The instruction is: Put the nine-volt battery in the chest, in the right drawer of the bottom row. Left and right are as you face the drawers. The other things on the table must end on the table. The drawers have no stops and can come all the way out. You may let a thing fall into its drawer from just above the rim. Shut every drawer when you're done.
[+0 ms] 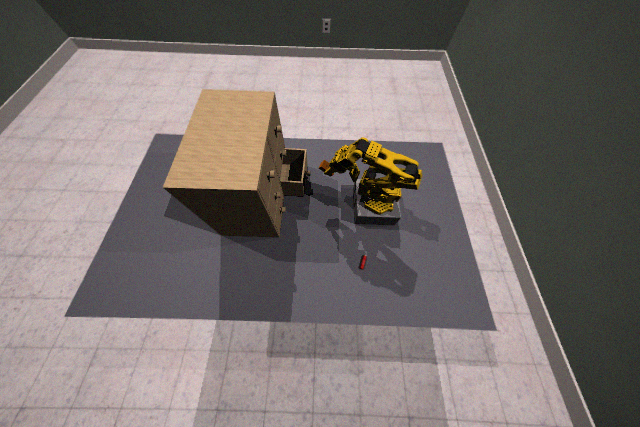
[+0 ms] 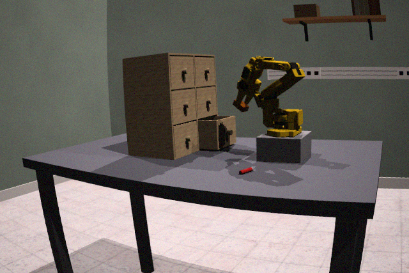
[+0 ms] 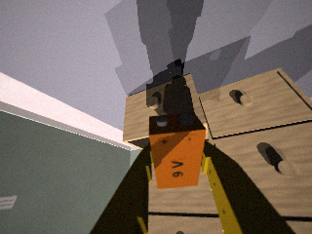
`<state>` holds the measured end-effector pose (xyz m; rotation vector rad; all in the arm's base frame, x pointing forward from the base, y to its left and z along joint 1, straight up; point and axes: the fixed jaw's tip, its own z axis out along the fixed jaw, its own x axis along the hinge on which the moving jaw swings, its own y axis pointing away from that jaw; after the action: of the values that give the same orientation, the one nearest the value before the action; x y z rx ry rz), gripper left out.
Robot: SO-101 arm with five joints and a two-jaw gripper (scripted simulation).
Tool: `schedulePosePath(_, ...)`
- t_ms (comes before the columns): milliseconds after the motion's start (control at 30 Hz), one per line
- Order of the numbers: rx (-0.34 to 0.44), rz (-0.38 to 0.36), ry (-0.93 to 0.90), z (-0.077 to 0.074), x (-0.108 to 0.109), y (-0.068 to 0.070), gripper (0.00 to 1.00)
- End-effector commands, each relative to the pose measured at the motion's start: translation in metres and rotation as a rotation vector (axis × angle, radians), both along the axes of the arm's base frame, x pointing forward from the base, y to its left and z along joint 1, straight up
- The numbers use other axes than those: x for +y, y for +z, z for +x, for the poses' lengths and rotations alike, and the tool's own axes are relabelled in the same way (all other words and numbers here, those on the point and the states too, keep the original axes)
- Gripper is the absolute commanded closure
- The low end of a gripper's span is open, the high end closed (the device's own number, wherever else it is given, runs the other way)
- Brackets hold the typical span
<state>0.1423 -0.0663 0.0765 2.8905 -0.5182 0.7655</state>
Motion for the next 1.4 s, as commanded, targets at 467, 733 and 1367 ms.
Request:
schedulePosePath(467,0.001,0.004,0.012,0.022,-0.006,-0.001,1.00)
schedulePosePath(733,0.000,0.005,0.013,0.038,-0.012,-0.001,1.00)
schedulePosePath(1367,0.001,0.005,0.013,0.046,-0.014,-0.001,1.00)
